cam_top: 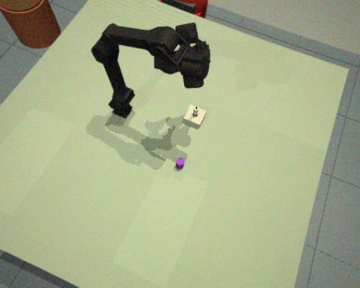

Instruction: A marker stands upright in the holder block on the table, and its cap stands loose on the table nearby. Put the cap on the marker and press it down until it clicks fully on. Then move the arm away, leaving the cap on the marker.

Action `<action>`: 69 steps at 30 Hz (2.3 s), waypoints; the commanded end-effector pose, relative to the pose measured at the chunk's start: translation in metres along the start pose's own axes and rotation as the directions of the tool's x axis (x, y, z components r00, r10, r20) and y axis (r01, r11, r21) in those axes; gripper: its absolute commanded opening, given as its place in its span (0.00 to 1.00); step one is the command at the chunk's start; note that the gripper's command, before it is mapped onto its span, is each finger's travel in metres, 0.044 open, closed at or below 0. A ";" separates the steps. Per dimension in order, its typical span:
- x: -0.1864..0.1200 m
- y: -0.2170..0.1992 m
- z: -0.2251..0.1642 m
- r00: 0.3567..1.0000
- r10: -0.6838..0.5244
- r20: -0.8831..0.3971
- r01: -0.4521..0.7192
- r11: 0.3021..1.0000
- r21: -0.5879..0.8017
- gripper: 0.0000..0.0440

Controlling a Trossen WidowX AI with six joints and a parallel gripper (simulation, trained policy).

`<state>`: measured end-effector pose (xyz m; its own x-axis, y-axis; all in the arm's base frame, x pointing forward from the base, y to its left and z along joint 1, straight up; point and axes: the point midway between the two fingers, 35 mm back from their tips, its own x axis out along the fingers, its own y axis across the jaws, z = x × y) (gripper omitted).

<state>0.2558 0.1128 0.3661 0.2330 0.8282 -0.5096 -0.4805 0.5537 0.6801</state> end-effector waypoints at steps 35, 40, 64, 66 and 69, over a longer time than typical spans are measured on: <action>-0.030 -0.110 0.019 0.967 -0.255 -0.006 0.255 0.963 0.089 0.74; -0.035 -0.124 0.018 0.958 -0.287 -0.017 0.287 0.952 0.103 0.74; -0.056 -0.188 0.008 0.899 -0.424 -0.108 0.437 0.883 0.169 0.74; -0.058 -0.193 0.006 0.893 -0.434 -0.118 0.449 0.876 0.174 0.74; -0.060 -0.201 0.004 0.884 -0.449 -0.135 0.467 0.865 0.181 0.74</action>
<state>0.3404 -0.0418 0.2665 0.3166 0.4879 -0.8135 -0.1650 0.8728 0.4593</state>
